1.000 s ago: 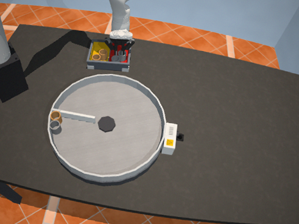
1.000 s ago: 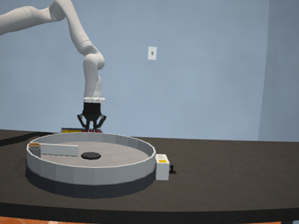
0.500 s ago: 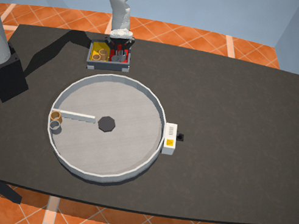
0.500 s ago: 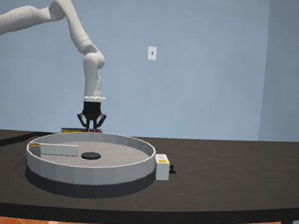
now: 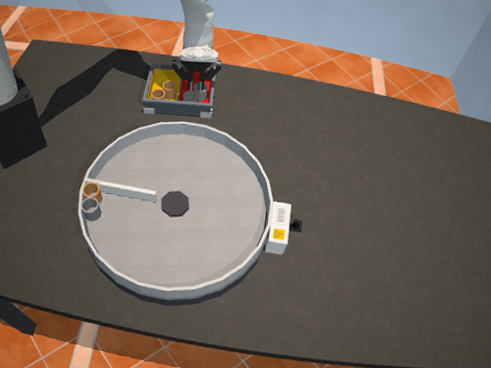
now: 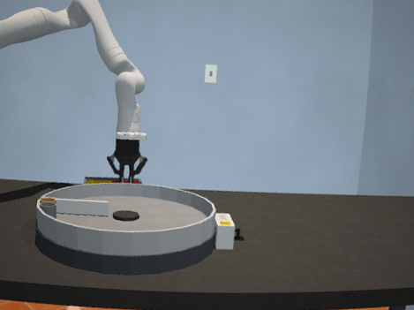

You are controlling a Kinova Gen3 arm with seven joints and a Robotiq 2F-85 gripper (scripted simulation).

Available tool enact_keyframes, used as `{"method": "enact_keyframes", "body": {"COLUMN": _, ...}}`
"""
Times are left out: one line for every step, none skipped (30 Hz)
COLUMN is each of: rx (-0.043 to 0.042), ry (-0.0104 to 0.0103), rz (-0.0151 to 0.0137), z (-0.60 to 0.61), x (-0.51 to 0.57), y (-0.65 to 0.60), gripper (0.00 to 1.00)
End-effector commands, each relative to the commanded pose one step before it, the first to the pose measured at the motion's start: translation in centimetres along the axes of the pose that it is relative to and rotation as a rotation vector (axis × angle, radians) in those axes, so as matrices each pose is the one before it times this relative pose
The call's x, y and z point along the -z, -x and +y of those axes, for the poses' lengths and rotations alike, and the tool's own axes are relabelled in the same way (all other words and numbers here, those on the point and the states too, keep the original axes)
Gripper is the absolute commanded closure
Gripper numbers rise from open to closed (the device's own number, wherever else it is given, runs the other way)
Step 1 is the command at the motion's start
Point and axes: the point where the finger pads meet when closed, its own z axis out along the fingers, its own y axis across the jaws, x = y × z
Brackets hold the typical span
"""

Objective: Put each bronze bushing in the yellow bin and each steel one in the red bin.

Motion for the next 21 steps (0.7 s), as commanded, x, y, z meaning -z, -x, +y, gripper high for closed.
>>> {"method": "enact_keyframes", "body": {"rx": 0.00017, "ry": -0.00288, "rz": -0.00161, "z": -0.11, "x": 0.281, "y": 0.076, "gripper": 0.81}}
{"method": "enact_keyframes", "body": {"rx": 0.0, "ry": 0.0, "rz": 0.0, "z": 0.0, "x": 0.0, "y": 0.0, "gripper": 0.81}}
{"method": "enact_keyframes", "body": {"rx": 0.0, "ry": 0.0, "rz": 0.0, "z": 0.0, "x": 0.0, "y": 0.0, "gripper": 0.81}}
{"method": "enact_keyframes", "body": {"rx": 0.0, "ry": 0.0, "rz": 0.0, "z": 0.0, "x": 0.0, "y": 0.0, "gripper": 0.81}}
{"method": "enact_keyframes", "body": {"rx": 0.00002, "ry": -0.00003, "rz": -0.00003, "z": -0.001, "x": 0.062, "y": 0.002, "gripper": 0.81}}
{"method": "enact_keyframes", "body": {"rx": 0.0, "ry": 0.0, "rz": 0.0, "z": 0.0, "x": 0.0, "y": 0.0, "gripper": 0.81}}
{"method": "enact_keyframes", "body": {"rx": 0.0, "ry": 0.0, "rz": 0.0, "z": 0.0, "x": 0.0, "y": 0.0, "gripper": 0.81}}
{"method": "enact_keyframes", "body": {"rx": 0.00002, "ry": -0.00003, "rz": -0.00003, "z": -0.001, "x": 0.062, "y": 0.002, "gripper": 0.81}}
{"method": "enact_keyframes", "body": {"rx": 0.00002, "ry": -0.00003, "rz": -0.00003, "z": -0.001, "x": 0.062, "y": 0.002, "gripper": 0.81}}
{"method": "enact_keyframes", "body": {"rx": 0.00002, "ry": -0.00003, "rz": -0.00003, "z": -0.001, "x": 0.062, "y": 0.002, "gripper": 0.81}}
{"method": "enact_keyframes", "body": {"rx": 0.00002, "ry": -0.00003, "rz": -0.00003, "z": -0.001, "x": 0.062, "y": 0.002, "gripper": 0.81}}
{"method": "enact_keyframes", "body": {"rx": 0.0, "ry": 0.0, "rz": 0.0, "z": 0.0, "x": 0.0, "y": 0.0, "gripper": 0.81}}
{"method": "enact_keyframes", "body": {"rx": 0.0, "ry": 0.0, "rz": 0.0, "z": 0.0, "x": 0.0, "y": 0.0, "gripper": 0.81}}
{"method": "enact_keyframes", "body": {"rx": 0.0, "ry": 0.0, "rz": 0.0, "z": 0.0, "x": 0.0, "y": 0.0, "gripper": 0.81}}
{"method": "enact_keyframes", "body": {"rx": 0.0, "ry": 0.0, "rz": 0.0, "z": 0.0, "x": 0.0, "y": 0.0, "gripper": 0.81}}
{"method": "enact_keyframes", "body": {"rx": 0.0, "ry": 0.0, "rz": 0.0, "z": 0.0, "x": 0.0, "y": 0.0, "gripper": 0.81}}
{"method": "enact_keyframes", "body": {"rx": 0.0, "ry": 0.0, "rz": 0.0, "z": 0.0, "x": 0.0, "y": 0.0, "gripper": 0.81}}
{"method": "enact_keyframes", "body": {"rx": 0.0, "ry": 0.0, "rz": 0.0, "z": 0.0, "x": 0.0, "y": 0.0, "gripper": 0.81}}
{"method": "enact_keyframes", "body": {"rx": -0.00015, "ry": 0.00017, "rz": 0.00019, "z": 0.004, "x": 0.048, "y": -0.015, "gripper": 0.81}}
{"method": "enact_keyframes", "body": {"rx": 0.00002, "ry": -0.00002, "rz": -0.00002, "z": 0.0, "x": 0.061, "y": 0.002, "gripper": 0.81}}
{"method": "enact_keyframes", "body": {"rx": 0.00002, "ry": -0.00002, "rz": -0.00002, "z": 0.0, "x": 0.061, "y": 0.002, "gripper": 0.81}}
